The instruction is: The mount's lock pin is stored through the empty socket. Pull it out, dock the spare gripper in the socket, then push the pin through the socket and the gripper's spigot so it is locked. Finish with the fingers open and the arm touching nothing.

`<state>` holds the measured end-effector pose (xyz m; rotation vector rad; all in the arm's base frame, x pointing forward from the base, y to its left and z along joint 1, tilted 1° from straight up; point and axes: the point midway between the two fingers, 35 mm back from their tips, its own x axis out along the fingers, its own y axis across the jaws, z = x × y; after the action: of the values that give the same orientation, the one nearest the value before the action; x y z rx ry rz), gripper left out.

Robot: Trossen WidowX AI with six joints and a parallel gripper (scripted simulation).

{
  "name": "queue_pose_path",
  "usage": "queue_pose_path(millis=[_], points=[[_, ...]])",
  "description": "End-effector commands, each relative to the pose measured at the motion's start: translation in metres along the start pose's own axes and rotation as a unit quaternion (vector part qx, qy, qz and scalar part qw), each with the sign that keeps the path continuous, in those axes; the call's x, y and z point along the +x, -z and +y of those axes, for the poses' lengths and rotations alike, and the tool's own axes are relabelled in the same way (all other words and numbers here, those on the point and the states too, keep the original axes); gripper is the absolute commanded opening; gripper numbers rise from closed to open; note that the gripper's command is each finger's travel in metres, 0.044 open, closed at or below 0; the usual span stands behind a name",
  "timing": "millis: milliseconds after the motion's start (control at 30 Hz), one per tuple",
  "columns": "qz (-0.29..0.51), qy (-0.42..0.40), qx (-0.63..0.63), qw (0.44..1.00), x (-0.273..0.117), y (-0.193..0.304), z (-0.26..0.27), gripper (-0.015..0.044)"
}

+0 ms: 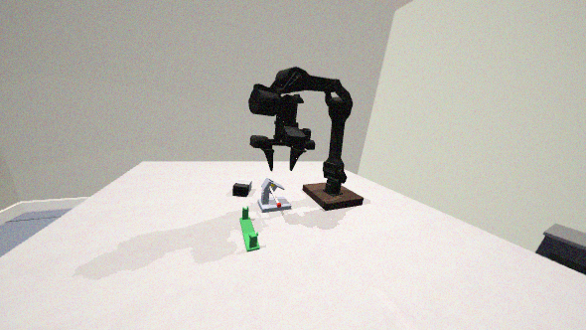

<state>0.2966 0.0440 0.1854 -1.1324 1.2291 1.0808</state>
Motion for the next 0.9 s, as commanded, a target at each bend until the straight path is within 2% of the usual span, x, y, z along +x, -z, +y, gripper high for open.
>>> queue_pose_path(millis=[0, 100, 267, 867], points=[[0.008, 0.004, 0.004, 1.0, 0.0, -0.005, -0.002, 0.03], [0.008, 0.003, 0.004, 1.0, 0.016, -0.005, -0.004, 0.03], [0.005, 0.0, 0.006, 1.0, 0.066, -0.004, -0.005, 0.03], [0.005, 0.0, 0.006, 1.0, 0.091, -0.001, -0.006, 0.03]])
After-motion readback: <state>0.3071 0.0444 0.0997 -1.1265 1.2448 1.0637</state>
